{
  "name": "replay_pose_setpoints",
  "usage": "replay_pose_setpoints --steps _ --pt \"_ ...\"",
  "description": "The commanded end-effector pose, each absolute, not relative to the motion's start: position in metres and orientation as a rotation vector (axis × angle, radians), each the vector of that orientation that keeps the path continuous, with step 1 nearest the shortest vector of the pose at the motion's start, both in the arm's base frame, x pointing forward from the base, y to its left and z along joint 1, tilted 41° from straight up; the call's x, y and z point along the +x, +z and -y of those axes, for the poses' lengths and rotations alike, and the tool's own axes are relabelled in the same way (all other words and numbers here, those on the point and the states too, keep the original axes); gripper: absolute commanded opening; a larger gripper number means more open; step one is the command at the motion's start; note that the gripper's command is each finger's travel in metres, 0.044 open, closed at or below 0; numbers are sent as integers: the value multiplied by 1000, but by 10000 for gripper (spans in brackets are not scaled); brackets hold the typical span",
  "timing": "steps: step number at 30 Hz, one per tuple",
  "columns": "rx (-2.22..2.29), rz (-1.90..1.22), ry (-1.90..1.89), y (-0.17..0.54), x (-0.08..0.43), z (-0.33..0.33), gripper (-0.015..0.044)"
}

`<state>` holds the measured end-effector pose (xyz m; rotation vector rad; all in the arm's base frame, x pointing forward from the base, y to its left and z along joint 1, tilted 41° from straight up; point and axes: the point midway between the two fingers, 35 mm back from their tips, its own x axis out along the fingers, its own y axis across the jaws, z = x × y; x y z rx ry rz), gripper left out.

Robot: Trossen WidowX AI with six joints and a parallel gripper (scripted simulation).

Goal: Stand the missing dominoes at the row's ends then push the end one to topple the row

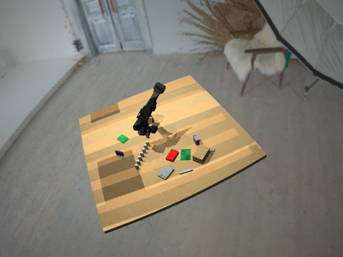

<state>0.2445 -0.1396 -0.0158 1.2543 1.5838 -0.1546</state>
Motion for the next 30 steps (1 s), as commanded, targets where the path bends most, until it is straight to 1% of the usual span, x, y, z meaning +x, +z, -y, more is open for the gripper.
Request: replay_pose_setpoints --steps 1,10,21,30 --pt "1264 -1588 -153 -28 245 127 107" --pt "1267 -1589 -147 -56 243 97 107" --pt "1267 -1589 -147 -57 243 97 107" --pt "1267 -1589 -147 -57 243 97 343"
